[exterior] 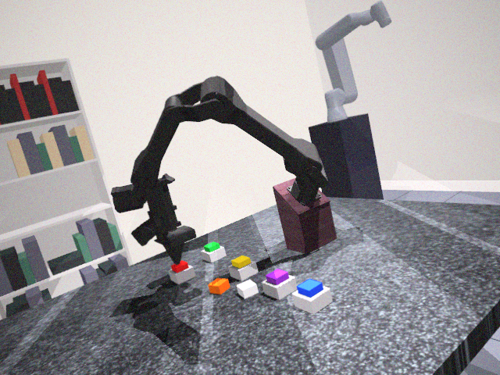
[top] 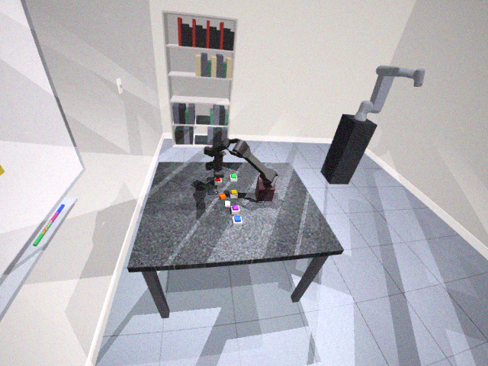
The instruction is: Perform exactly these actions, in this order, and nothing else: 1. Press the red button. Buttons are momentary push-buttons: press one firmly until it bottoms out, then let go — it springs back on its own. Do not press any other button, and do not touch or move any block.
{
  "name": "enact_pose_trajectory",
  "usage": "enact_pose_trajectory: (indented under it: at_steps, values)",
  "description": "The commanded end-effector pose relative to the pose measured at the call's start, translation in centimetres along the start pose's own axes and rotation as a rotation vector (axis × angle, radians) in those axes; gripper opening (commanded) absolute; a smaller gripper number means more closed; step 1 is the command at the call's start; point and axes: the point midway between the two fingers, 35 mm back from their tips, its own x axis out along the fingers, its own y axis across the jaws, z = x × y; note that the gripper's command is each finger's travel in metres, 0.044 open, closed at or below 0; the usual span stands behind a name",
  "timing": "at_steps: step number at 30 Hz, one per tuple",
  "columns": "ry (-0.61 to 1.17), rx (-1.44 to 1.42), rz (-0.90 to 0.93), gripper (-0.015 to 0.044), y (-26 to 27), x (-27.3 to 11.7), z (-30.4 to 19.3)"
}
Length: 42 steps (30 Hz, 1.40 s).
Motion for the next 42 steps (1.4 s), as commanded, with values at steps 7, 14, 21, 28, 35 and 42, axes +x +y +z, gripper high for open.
enact_pose_trajectory:
  at_steps: [7, 14, 21, 28, 35, 42]
  values:
    - [0.007, 0.012, 0.012, 0.0020, 0.0, 1.1, -0.4]
    - [0.007, 0.012, 0.012, 0.0020, 0.0, 1.1, -0.4]
    - [0.007, 0.012, 0.012, 0.0020, 0.0, 1.1, -0.4]
    - [0.005, 0.008, 0.007, 0.0020, 0.0, -0.8, -0.2]
    - [0.007, 0.013, 0.010, 0.0020, 0.0, -2.3, -0.4]
    - [0.012, 0.019, -0.024, 0.0204, 8.5, -4.8, 2.8]
